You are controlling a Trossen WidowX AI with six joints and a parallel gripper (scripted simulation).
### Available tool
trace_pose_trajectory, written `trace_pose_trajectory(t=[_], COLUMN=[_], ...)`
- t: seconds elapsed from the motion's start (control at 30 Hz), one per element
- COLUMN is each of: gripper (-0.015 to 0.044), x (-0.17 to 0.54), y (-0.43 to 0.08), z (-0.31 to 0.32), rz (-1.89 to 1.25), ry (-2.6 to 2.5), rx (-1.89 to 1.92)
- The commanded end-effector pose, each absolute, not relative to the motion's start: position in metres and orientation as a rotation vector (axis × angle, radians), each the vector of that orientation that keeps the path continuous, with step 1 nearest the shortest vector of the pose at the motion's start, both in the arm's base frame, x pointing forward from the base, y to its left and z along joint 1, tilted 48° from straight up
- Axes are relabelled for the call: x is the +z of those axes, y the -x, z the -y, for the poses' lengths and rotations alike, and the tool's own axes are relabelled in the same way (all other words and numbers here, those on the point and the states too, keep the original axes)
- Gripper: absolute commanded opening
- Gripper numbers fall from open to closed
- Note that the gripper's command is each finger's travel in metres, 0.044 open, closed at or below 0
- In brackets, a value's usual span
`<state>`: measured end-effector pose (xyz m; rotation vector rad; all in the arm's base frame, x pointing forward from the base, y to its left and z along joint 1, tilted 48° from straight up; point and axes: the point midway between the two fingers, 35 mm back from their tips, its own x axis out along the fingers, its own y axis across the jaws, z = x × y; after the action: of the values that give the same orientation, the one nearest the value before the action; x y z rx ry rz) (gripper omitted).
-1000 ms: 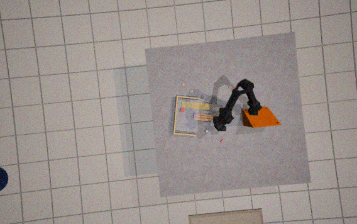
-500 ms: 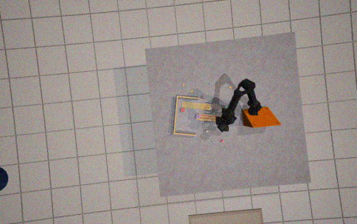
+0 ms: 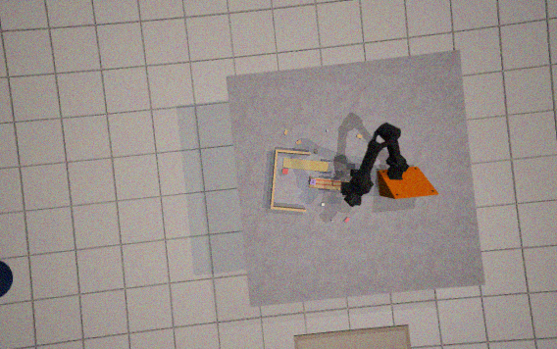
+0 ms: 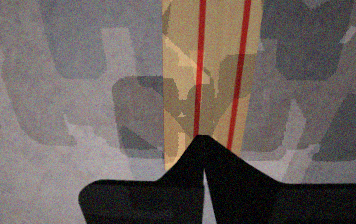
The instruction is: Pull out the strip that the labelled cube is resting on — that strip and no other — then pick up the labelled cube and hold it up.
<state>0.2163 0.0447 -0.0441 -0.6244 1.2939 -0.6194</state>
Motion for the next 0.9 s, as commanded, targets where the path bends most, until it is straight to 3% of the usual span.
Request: trace_pose_trajectory(t=[0.0, 0.87], gripper=[0.0, 0.0], x=[-0.048, -0.05], y=[-0.201, -0.188], z=[-0.039, -0.039], rz=[-1.321, -1.322], ry=[0.628, 0.628], rx=[-0.627, -0.627])
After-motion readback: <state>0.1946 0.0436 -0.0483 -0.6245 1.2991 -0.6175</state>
